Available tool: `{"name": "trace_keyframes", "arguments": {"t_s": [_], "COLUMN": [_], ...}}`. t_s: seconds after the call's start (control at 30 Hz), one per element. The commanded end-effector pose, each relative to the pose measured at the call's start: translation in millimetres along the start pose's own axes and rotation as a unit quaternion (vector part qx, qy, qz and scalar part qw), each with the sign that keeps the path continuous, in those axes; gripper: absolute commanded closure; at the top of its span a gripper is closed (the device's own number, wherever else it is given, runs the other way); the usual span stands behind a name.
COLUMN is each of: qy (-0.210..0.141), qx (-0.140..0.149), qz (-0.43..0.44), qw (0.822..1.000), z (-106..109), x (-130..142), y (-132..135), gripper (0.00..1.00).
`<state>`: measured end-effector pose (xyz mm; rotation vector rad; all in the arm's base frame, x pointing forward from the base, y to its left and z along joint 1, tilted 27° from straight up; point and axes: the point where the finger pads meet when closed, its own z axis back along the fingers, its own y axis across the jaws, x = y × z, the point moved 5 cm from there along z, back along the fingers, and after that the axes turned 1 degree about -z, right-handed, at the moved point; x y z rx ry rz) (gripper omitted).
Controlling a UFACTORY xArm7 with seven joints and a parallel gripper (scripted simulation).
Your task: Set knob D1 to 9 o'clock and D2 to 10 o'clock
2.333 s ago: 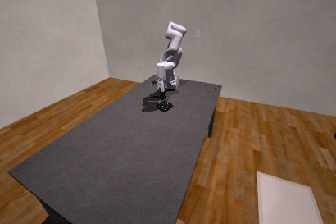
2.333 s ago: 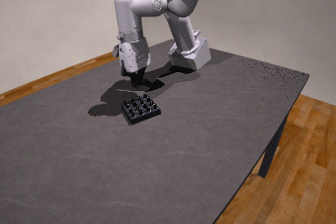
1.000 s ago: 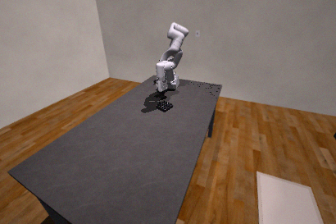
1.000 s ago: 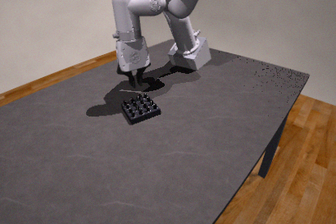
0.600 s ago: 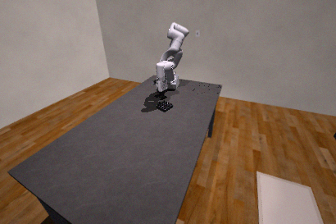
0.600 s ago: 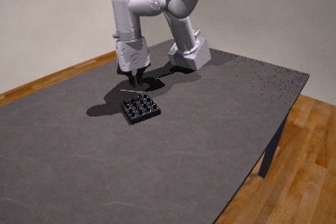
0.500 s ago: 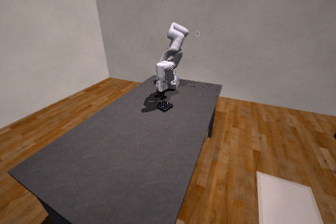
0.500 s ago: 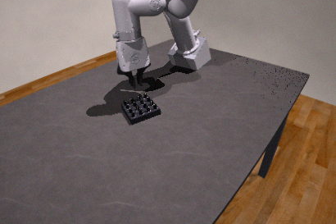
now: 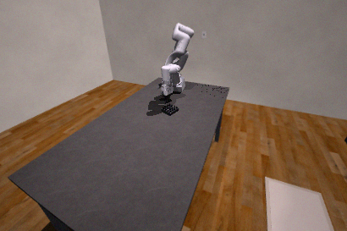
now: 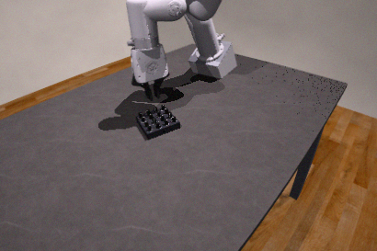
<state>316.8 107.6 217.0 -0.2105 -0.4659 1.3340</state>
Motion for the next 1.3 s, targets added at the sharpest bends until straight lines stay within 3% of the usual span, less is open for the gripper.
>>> {"name": "trace_keyframes", "arguments": {"t_s": [0.0, 0.53, 1.27], "qy": [-0.001, -0.001, -0.001], "qx": [-0.001, -0.001, -0.001], "qz": [0.0, 0.0, 0.0], "qw": [1.0, 1.0, 1.0], "z": [-3, -23, -33], "x": [1, 1, 1], "y": [-1, -1, 0], "gripper": [0.81, 0.81, 0.81]}}
